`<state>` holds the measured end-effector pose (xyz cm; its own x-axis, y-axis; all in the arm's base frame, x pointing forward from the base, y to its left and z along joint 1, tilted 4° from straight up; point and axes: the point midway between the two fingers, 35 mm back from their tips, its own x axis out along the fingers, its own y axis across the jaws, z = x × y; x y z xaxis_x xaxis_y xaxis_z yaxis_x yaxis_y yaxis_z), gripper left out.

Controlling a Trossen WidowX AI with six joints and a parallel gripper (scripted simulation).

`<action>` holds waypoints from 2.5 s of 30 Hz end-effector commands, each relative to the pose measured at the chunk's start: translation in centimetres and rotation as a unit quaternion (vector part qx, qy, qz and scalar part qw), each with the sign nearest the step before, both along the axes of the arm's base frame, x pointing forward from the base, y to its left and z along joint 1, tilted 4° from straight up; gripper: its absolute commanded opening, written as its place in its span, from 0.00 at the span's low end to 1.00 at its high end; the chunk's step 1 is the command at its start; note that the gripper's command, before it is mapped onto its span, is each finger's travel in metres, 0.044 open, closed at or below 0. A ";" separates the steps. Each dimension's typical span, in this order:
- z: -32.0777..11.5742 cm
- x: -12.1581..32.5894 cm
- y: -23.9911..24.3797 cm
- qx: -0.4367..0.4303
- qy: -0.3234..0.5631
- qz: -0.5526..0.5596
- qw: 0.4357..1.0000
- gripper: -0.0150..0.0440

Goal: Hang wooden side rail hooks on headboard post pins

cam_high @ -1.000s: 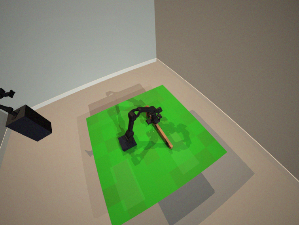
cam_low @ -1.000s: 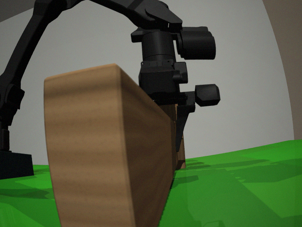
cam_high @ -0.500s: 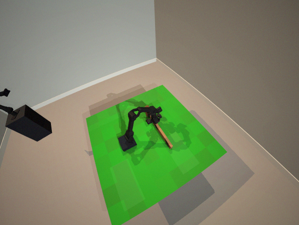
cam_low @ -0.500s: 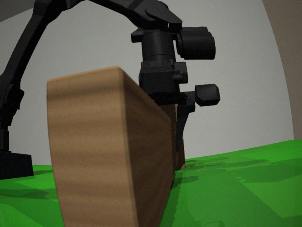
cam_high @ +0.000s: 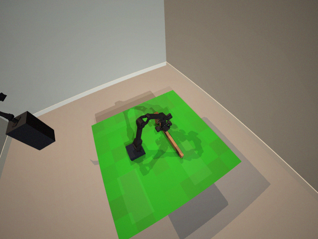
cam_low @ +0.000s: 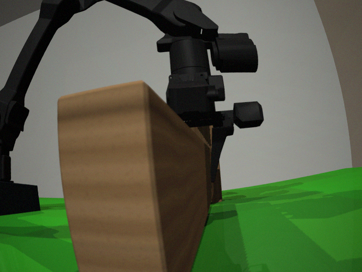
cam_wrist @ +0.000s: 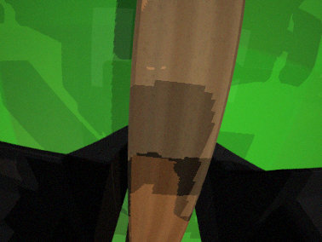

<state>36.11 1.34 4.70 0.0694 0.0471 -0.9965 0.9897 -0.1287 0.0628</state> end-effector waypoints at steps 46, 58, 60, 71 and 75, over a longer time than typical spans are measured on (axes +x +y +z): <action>0.1 0.2 0.7 0.002 -0.003 -0.001 1.000 0.25; 0.3 0.2 0.8 0.002 -0.003 -0.001 1.000 0.25; 0.3 0.2 0.9 0.002 -0.003 -0.001 1.000 0.25; 0.4 0.4 1.0 0.002 -0.003 -0.001 1.000 0.25; 0.4 0.4 1.0 0.002 -0.003 -0.001 1.000 0.25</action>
<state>36.25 2.21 4.84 0.0679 0.0499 -0.9964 0.9897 -0.1295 0.0610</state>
